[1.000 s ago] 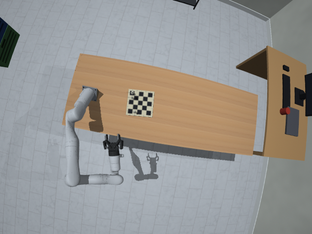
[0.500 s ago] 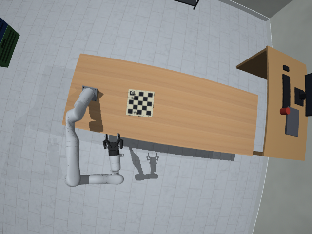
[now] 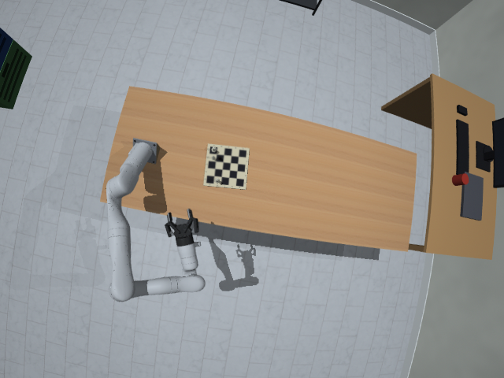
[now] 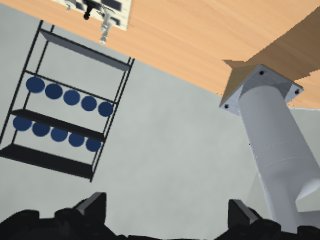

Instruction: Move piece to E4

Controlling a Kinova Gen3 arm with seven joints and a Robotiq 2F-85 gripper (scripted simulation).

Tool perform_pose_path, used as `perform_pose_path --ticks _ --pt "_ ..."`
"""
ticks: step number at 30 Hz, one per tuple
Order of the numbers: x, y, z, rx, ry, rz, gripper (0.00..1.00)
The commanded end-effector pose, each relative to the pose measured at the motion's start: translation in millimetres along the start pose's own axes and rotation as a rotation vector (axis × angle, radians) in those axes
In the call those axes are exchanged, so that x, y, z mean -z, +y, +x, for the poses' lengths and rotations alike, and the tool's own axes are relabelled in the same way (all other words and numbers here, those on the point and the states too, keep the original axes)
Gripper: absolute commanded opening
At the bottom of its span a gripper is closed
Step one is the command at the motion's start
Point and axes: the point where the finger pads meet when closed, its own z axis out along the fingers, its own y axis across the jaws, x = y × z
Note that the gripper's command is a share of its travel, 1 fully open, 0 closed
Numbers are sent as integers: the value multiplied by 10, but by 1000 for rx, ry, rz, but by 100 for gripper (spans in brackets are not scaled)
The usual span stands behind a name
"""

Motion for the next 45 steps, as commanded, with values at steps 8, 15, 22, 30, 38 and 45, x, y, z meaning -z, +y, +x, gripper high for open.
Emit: perform_pose_path --ticks 8,15,22,30,38,45 --pt "-318 43 -31 -53 -31 -147 100" --pt "-640 175 -42 -134 -31 -330 100" --pt "-918 348 -41 -209 5 -523 100" --pt "-1188 608 -4 -287 112 -775 100" --pt "-1371 915 117 -338 336 -1061 100" --pt "-1413 1064 245 -334 529 -1212 100"
